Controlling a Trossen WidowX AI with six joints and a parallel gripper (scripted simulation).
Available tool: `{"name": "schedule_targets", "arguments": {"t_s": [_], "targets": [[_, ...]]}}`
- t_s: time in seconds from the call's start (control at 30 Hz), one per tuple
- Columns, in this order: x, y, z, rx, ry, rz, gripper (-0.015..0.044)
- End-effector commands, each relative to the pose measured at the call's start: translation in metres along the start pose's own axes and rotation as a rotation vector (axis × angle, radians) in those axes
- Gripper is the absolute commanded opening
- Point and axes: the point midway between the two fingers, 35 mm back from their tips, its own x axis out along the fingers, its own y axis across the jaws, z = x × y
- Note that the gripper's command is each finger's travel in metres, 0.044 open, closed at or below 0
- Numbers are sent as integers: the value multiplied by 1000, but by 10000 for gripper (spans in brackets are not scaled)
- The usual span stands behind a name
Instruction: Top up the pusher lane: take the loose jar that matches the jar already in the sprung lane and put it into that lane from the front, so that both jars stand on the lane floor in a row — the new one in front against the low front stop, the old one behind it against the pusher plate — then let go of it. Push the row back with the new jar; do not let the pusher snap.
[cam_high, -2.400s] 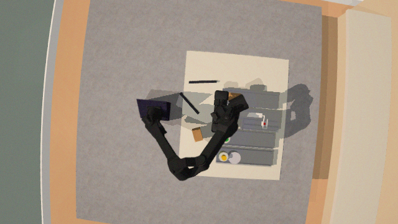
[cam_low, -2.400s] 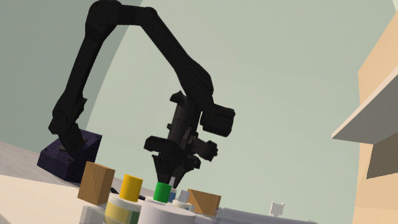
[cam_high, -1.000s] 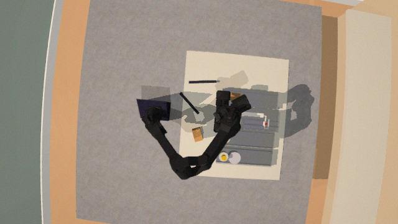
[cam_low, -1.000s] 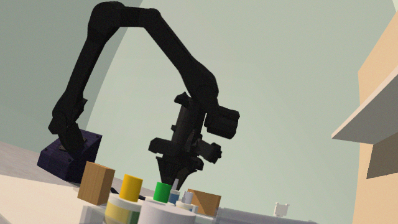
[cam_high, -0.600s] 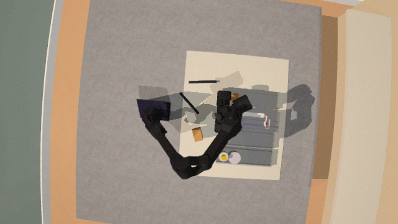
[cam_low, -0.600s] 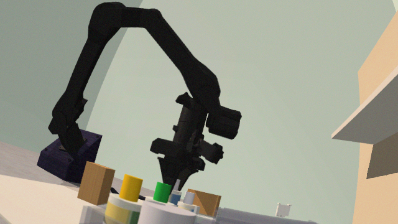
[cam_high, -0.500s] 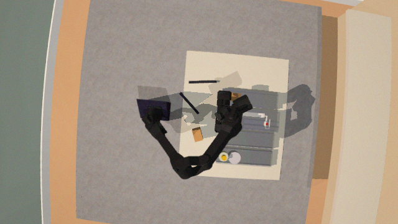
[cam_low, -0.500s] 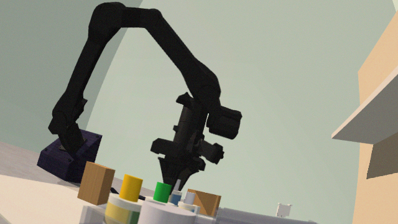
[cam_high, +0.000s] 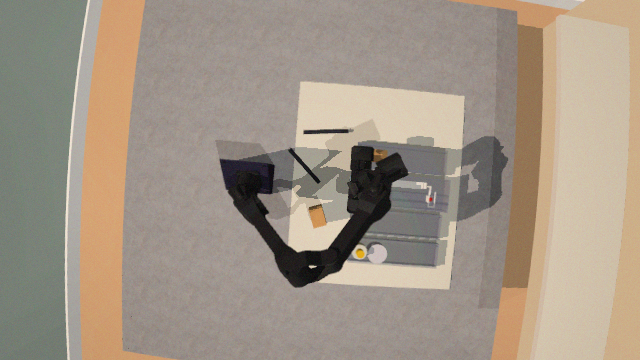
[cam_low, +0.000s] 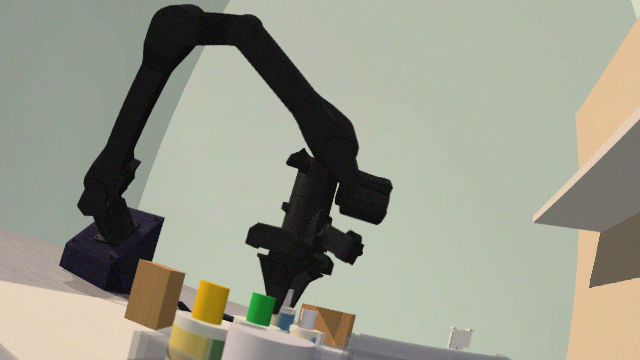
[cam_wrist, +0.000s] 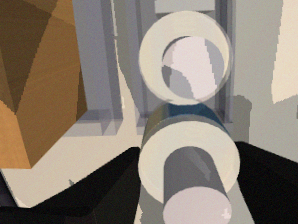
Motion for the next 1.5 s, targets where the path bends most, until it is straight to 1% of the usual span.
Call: {"name": "schedule_targets", "arguments": {"t_s": [0.0, 1.47], "targets": [[-2, -2, 9, 13, -21, -2, 0], [-6, -4, 23, 13, -21, -3, 0]]}}
